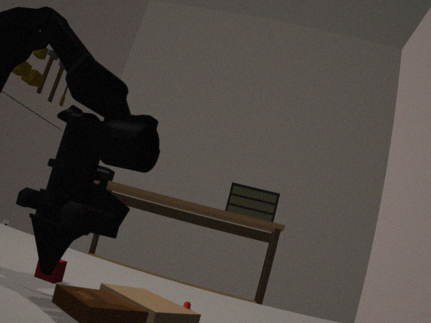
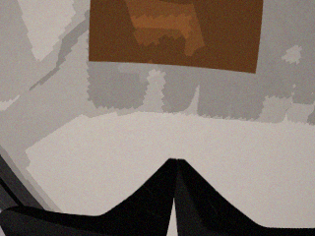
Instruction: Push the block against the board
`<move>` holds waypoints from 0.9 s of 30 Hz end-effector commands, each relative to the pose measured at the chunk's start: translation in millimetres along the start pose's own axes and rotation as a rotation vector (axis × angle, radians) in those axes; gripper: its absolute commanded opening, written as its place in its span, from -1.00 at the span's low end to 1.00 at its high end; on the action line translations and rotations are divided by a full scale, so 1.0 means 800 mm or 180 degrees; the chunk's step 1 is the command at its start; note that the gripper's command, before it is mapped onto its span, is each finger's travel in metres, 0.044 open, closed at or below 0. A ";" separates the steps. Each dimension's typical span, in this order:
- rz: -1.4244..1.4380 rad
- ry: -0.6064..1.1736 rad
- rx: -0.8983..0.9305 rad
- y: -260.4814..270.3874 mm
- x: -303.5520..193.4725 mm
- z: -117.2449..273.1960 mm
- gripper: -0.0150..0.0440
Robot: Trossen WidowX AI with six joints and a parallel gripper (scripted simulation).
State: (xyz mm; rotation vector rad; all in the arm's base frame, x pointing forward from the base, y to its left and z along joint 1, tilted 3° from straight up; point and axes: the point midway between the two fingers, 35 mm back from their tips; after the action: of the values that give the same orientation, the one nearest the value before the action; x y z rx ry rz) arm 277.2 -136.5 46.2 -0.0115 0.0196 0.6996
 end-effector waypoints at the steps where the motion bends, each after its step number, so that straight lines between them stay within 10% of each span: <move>1: -0.0009 0.0000 0.0002 0.001 0.000 0.011 -0.49; 27: -0.0013 -0.0010 0.0004 0.009 0.039 -0.057 -0.49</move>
State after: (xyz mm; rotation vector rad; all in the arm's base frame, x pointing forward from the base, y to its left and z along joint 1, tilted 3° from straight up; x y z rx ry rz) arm 293.2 -114.3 1.4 -0.0154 0.0153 0.6955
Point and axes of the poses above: the point midway between the two fingers, 35 mm back from their tips, its own z axis back along the fingers, its own y axis across the jaws, x = y × z, and after that the axes turned 4 degrees about -z, right-handed
